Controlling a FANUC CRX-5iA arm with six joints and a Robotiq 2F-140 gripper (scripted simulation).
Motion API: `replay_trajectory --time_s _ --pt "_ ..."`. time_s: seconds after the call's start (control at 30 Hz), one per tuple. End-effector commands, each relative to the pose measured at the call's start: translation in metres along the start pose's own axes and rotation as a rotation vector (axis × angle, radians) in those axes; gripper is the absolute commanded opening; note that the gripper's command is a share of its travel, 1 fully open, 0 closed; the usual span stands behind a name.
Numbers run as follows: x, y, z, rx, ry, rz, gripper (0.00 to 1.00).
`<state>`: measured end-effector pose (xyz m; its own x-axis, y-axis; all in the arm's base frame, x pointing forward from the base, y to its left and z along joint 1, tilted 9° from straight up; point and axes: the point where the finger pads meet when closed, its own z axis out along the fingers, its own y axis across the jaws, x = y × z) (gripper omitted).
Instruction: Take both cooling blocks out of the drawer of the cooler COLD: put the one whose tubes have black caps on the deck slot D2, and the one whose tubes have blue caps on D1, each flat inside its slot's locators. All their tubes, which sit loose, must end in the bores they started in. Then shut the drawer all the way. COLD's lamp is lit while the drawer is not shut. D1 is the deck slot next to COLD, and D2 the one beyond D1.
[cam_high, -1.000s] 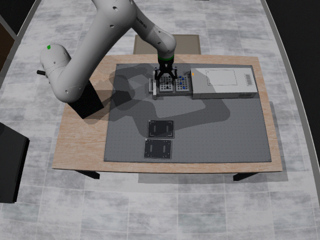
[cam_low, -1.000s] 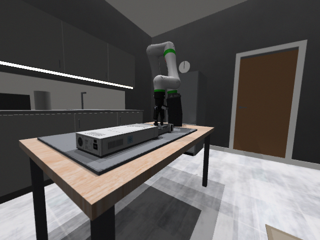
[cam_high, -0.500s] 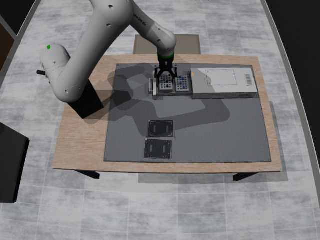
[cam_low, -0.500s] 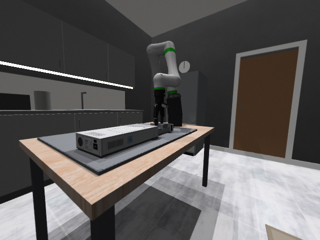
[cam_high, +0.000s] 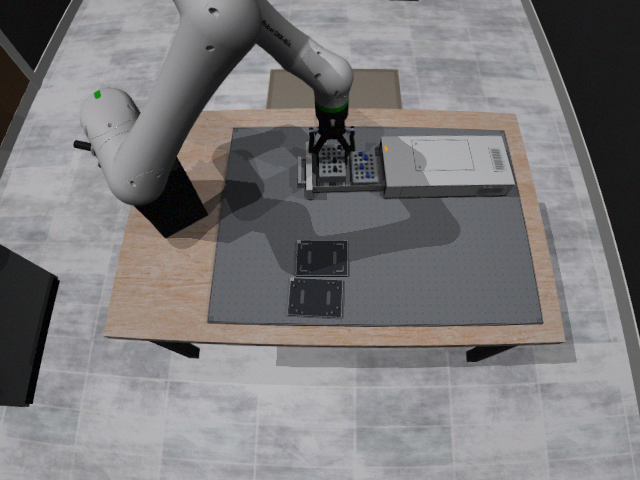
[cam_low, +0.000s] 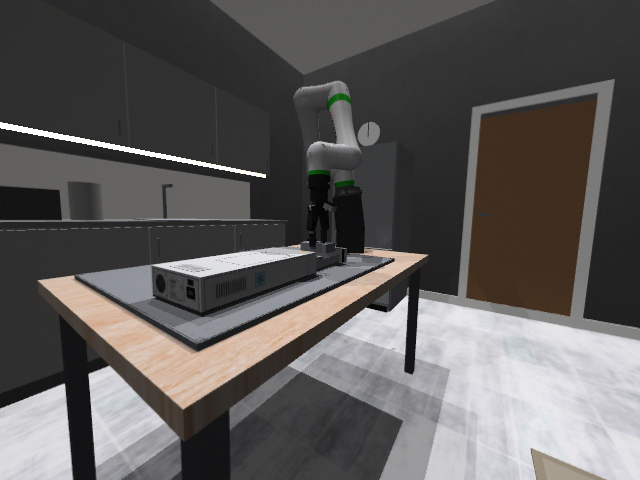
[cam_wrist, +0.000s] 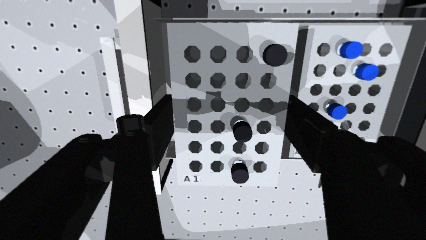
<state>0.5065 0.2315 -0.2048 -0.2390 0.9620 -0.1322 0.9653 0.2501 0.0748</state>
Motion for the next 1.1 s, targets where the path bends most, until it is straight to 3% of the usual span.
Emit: replay_trajectory --time_s 0.0,1.07 --pt "0.0 0.001 -0.004 -0.002 0.001 0.0 0.1" --pt "0.0 0.001 -0.041 -0.002 0.001 0.0 0.1"
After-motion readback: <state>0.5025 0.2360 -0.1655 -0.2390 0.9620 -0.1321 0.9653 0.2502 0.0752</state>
